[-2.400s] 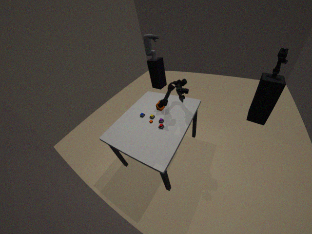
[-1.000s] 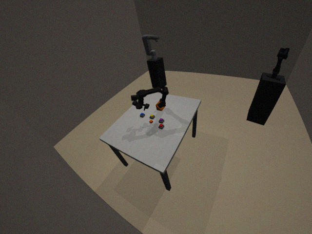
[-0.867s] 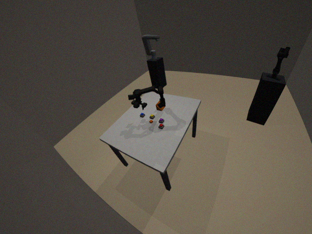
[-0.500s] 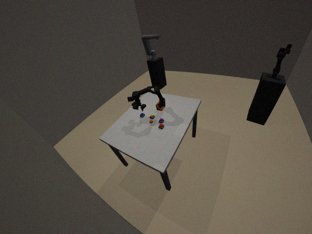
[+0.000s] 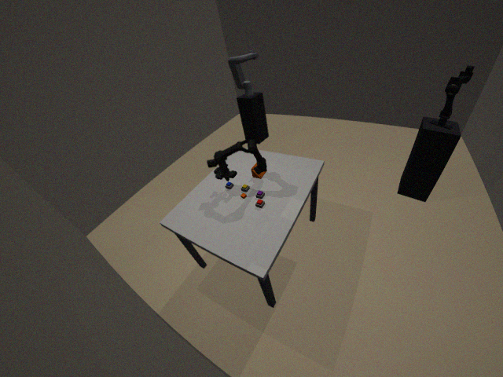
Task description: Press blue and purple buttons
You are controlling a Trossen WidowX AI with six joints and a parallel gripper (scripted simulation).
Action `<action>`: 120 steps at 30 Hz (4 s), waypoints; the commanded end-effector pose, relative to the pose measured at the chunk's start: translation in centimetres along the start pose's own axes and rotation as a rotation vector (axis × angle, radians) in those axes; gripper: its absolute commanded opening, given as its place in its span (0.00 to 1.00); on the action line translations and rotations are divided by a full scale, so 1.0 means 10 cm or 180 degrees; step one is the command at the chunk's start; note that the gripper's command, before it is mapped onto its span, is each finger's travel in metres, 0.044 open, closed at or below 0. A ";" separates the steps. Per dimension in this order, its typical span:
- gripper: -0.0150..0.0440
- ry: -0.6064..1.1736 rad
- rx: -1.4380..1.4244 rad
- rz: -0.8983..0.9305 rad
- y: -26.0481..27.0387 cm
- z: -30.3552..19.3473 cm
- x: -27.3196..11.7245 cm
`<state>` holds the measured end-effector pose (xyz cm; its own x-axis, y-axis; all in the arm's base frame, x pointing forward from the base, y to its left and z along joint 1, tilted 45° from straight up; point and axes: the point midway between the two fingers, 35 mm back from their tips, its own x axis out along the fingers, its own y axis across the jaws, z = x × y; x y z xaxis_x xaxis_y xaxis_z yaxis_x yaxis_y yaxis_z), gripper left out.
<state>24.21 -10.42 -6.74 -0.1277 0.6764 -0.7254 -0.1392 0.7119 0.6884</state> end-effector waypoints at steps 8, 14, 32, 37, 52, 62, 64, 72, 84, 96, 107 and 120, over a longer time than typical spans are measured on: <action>0.29 -0.0018 0.0014 0.0004 0.00 0.01 0.11; 0.29 -0.0019 0.0014 0.0005 0.00 0.01 0.20; 0.29 -0.0019 0.0013 0.0007 0.00 0.01 0.34; 0.29 -0.0019 0.0013 0.0007 0.00 0.01 0.34; 0.29 -0.0017 0.0016 0.0001 -0.01 0.02 -0.17; 0.29 -0.0018 0.0024 -0.0015 0.11 0.05 -0.64; 0.29 -0.0030 0.0037 -0.0047 0.41 0.17 -0.70; 0.29 -0.0091 0.0050 -0.0065 1.82 0.35 -0.75; 0.29 -0.0100 0.0024 0.0066 2.87 0.05 -0.63; 0.29 -0.0011 0.0021 0.0057 2.89 0.06 -0.01; 0.29 -0.0013 0.0020 0.0056 2.89 0.07 0.16; 0.29 -0.0013 0.0019 0.0062 2.90 0.06 0.33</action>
<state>20.51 12.33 10.99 -0.1236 0.6868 -0.7163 -0.1359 0.7033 0.6978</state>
